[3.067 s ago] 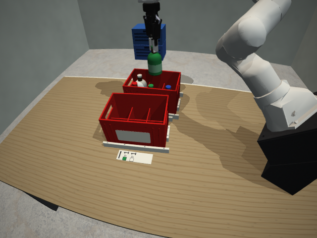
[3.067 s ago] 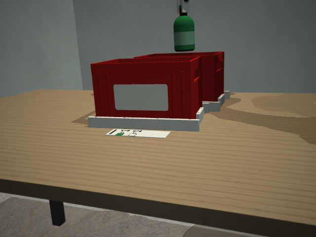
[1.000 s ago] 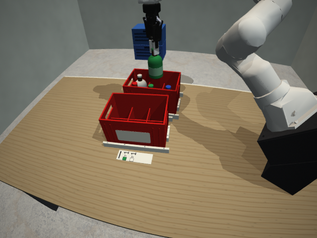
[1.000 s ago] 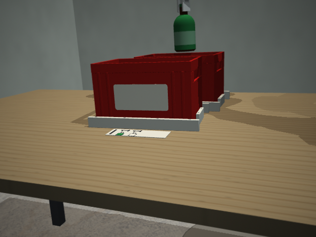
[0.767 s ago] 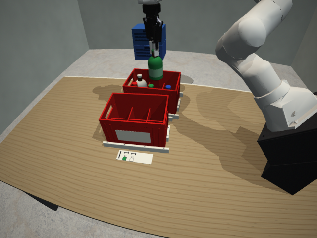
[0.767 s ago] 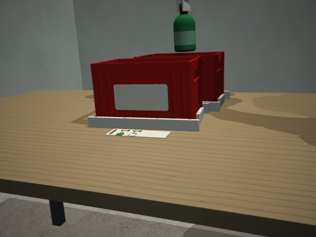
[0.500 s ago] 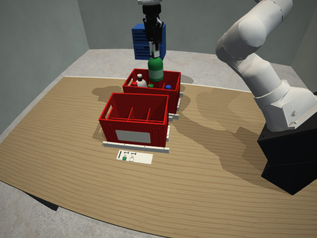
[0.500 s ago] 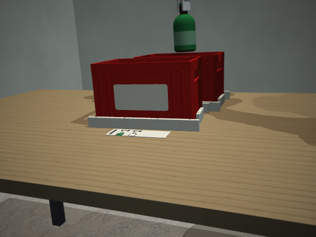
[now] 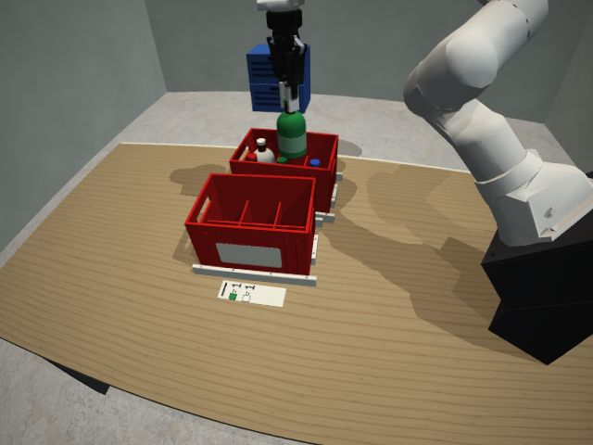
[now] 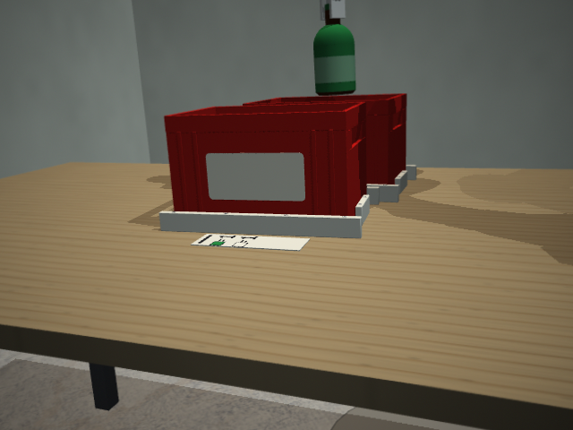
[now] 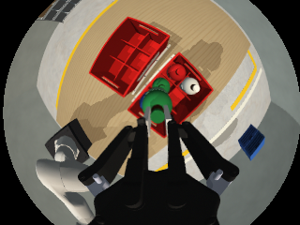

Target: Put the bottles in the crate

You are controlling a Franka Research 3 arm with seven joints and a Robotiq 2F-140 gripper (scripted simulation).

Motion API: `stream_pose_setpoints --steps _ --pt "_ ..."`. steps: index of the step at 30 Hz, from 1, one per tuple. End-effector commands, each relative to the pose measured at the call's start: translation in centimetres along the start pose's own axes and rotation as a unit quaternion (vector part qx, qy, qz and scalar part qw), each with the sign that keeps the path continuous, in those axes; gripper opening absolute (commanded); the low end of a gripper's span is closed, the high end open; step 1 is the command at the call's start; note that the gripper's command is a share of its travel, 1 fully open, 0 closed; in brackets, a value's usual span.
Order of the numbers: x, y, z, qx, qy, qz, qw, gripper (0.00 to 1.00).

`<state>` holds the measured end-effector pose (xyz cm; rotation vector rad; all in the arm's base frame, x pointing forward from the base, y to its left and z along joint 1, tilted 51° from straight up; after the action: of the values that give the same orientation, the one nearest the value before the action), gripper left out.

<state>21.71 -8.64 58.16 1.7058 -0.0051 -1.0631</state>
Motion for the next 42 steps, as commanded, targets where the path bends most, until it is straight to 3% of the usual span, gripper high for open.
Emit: stream_pose_setpoints --steps 1,42 --pt "-0.3 -0.2 -0.4 0.014 0.005 0.004 1.0 0.0" --pt "-0.3 -5.6 -5.4 0.014 0.005 0.004 1.0 0.0"
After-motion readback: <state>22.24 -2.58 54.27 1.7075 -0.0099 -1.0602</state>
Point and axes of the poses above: the point where the finger pads meet when closed, its own x axis out along the fingers, its own y axis across the jaws, z = x × y, the point moved 9 cm from there along -x, back along the fingers, and after that the axes turned 12 degrees about -x, right-handed, at the moved point
